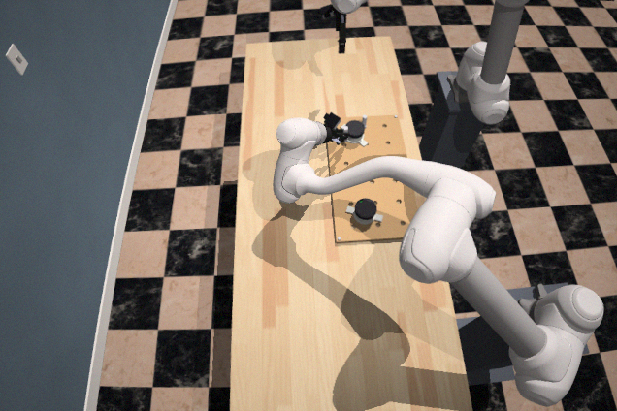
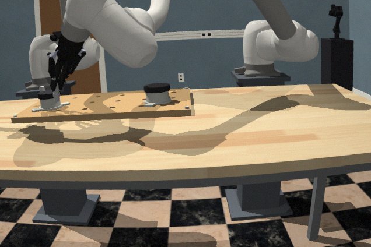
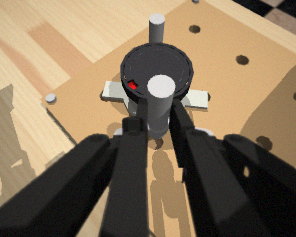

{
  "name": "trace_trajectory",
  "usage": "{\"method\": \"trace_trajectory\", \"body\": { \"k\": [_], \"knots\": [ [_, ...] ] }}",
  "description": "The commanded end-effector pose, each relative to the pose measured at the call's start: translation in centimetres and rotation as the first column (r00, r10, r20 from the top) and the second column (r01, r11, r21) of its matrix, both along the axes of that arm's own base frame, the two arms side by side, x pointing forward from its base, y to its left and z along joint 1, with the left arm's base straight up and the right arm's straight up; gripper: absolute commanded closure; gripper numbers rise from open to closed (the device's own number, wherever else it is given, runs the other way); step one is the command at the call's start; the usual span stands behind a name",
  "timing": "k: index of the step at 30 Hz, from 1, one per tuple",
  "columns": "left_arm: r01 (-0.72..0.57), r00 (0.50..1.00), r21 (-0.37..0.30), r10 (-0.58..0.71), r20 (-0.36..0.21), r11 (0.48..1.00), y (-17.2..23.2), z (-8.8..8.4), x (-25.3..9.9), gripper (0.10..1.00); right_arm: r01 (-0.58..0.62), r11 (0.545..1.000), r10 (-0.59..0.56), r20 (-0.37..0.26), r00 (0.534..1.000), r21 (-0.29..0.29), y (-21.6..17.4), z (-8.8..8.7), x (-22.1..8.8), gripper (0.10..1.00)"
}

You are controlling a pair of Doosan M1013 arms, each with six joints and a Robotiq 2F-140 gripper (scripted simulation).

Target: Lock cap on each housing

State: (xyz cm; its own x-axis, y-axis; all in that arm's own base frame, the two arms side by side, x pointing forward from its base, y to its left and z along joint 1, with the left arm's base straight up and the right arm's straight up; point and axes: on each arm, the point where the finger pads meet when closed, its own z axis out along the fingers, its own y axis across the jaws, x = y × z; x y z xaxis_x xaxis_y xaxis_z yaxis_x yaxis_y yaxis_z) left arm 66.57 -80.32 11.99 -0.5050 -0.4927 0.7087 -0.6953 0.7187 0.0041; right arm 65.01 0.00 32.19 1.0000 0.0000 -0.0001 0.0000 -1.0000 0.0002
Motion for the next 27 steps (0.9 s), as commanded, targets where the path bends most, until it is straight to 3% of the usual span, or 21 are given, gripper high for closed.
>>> {"method": "trace_trajectory", "body": {
  "k": [1, 27],
  "knots": [
    [-0.003, 1.000, -0.001, 0.003, 0.003, 1.000, -0.1, 0.2, 0.0, 0.999, 0.000, 1.000, 0.000, 0.001, 1.000, 0.000, 0.0, 0.1, 0.0, 0.098],
    [0.005, 1.000, -0.002, -0.005, 0.006, 1.000, 0.0, -2.2, 0.1, 0.999, 0.000, 1.000, 0.000, 0.001, 1.000, 0.000, 0.0, 0.1, 0.0, 0.098]
  ]
}}
